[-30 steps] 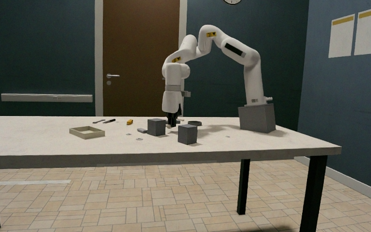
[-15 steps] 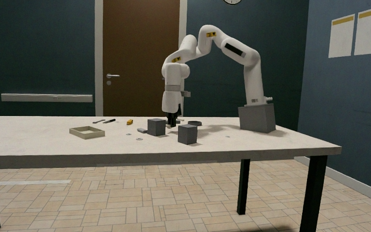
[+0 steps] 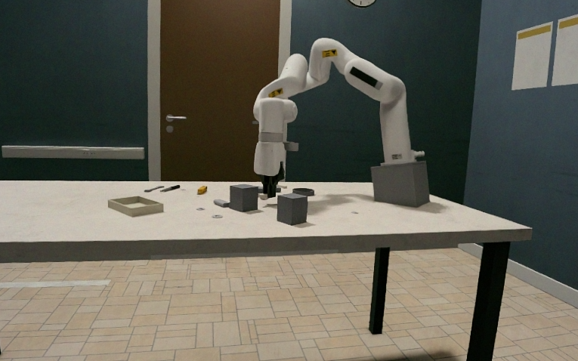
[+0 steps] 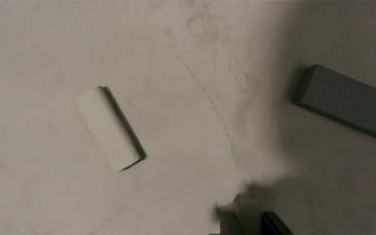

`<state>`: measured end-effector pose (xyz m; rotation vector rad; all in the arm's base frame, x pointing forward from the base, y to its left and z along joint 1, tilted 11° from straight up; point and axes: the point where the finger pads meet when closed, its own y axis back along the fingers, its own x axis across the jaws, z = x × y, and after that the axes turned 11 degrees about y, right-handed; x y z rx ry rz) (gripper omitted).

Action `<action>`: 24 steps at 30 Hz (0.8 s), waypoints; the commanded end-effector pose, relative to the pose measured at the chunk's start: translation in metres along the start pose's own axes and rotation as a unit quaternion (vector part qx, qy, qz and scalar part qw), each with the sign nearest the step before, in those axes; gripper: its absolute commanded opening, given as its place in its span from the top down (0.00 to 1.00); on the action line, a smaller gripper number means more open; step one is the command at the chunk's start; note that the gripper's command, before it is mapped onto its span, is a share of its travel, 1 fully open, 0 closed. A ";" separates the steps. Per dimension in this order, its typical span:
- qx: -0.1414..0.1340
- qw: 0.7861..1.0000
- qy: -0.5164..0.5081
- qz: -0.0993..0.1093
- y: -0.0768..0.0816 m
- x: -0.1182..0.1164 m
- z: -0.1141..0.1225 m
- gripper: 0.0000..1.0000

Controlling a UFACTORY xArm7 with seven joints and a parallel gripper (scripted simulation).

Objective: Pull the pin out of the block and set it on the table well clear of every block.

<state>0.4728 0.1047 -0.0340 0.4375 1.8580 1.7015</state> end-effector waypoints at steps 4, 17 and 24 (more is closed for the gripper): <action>-0.001 1.000 0.000 0.000 0.001 -0.001 0.003 1.00; -0.002 1.000 0.000 -0.001 0.001 0.001 -0.005 1.00; -0.001 1.000 0.000 -0.001 0.001 0.001 -0.005 1.00</action>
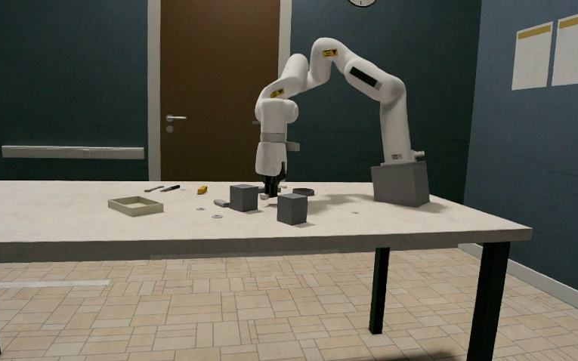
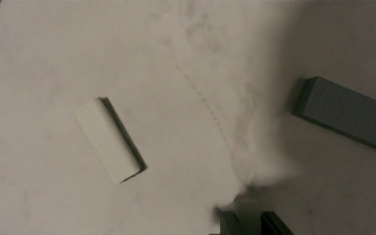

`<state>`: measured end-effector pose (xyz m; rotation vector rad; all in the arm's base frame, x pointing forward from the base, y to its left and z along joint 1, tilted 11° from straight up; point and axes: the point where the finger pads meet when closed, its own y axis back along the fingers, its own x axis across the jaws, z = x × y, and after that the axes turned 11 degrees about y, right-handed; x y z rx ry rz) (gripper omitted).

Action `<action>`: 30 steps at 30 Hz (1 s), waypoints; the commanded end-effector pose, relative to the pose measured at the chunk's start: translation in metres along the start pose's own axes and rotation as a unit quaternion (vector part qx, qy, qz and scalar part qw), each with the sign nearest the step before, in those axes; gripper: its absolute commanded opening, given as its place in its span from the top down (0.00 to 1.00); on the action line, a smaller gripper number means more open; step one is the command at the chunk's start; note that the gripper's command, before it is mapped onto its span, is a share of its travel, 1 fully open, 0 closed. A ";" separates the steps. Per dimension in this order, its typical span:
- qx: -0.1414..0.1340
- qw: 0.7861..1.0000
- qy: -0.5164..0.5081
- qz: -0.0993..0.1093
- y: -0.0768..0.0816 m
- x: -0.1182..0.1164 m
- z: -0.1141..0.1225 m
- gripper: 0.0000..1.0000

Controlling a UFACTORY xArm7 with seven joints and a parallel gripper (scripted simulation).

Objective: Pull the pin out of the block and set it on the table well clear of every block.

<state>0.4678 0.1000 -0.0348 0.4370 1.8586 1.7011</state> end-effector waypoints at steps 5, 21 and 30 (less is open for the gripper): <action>-0.002 1.000 0.000 0.000 0.001 -0.001 0.003 1.00; 0.006 1.000 0.001 0.002 0.003 -0.001 0.003 1.00; 0.026 1.000 0.004 0.009 0.009 0.000 0.002 1.00</action>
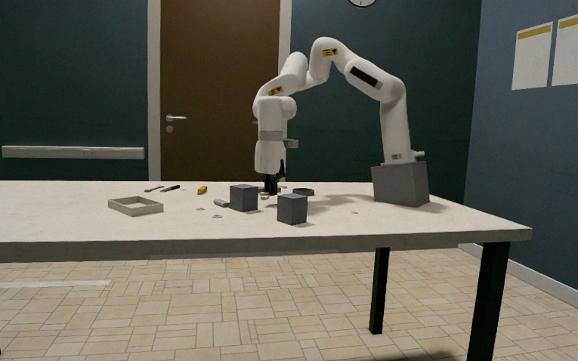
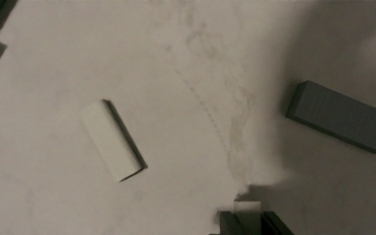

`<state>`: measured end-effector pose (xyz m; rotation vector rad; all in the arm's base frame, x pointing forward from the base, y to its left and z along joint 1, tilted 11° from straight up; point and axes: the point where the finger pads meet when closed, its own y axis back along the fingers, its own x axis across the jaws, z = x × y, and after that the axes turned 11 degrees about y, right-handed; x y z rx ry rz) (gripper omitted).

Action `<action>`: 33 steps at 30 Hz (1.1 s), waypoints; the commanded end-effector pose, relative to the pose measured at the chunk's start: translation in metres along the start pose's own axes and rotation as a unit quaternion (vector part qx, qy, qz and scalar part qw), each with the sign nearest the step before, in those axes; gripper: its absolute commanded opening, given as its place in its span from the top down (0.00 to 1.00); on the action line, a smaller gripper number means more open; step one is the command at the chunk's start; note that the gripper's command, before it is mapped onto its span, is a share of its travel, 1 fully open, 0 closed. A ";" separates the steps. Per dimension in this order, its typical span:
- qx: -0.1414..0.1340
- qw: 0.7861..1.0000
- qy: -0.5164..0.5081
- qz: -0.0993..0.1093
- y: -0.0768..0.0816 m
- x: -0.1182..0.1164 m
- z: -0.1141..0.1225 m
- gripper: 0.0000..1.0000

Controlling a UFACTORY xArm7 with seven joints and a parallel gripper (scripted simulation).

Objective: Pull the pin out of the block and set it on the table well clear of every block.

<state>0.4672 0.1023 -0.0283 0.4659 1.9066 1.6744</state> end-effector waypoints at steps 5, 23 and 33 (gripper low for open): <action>0.004 1.000 0.001 0.001 0.003 0.000 0.001 1.00; 0.025 1.000 0.000 0.003 0.004 -0.001 0.000 1.00; 0.028 1.000 0.000 0.002 0.004 0.000 -0.008 1.00</action>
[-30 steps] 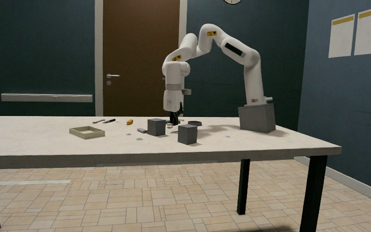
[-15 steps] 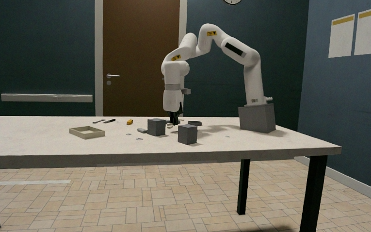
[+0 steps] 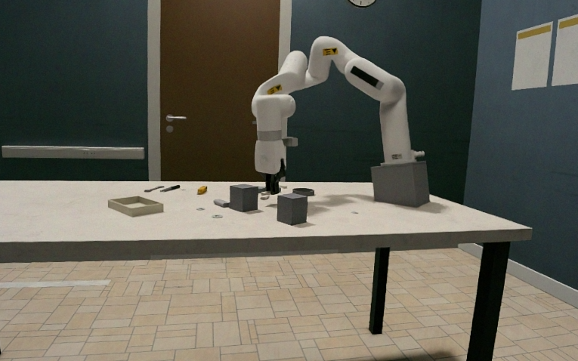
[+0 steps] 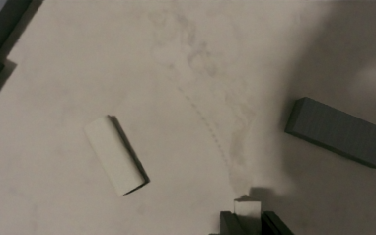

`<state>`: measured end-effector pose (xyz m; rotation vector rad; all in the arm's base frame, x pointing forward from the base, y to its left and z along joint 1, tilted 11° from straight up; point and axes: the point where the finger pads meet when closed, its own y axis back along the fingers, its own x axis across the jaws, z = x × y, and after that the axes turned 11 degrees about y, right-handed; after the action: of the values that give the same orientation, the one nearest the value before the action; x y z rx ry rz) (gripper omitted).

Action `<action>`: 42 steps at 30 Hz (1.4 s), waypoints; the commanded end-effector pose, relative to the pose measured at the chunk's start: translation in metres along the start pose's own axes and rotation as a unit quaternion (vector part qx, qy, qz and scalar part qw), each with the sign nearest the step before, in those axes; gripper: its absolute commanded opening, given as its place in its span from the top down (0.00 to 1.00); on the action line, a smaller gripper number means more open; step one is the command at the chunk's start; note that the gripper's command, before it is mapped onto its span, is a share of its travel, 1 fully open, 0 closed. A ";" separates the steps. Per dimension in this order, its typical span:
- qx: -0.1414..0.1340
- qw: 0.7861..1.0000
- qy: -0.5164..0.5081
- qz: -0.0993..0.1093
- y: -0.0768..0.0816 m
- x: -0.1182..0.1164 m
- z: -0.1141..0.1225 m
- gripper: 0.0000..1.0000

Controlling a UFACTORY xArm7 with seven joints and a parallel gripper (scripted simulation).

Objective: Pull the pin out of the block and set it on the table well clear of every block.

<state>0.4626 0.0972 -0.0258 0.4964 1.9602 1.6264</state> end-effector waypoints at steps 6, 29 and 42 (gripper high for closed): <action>-0.001 1.000 0.000 -0.001 0.001 0.000 -0.001 1.00; 0.000 1.000 -0.001 -0.001 -0.014 0.000 -0.001 1.00; 0.000 1.000 -0.001 -0.001 -0.020 0.000 -0.001 1.00</action>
<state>0.4615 0.0919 -0.0444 0.4990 1.9615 1.6226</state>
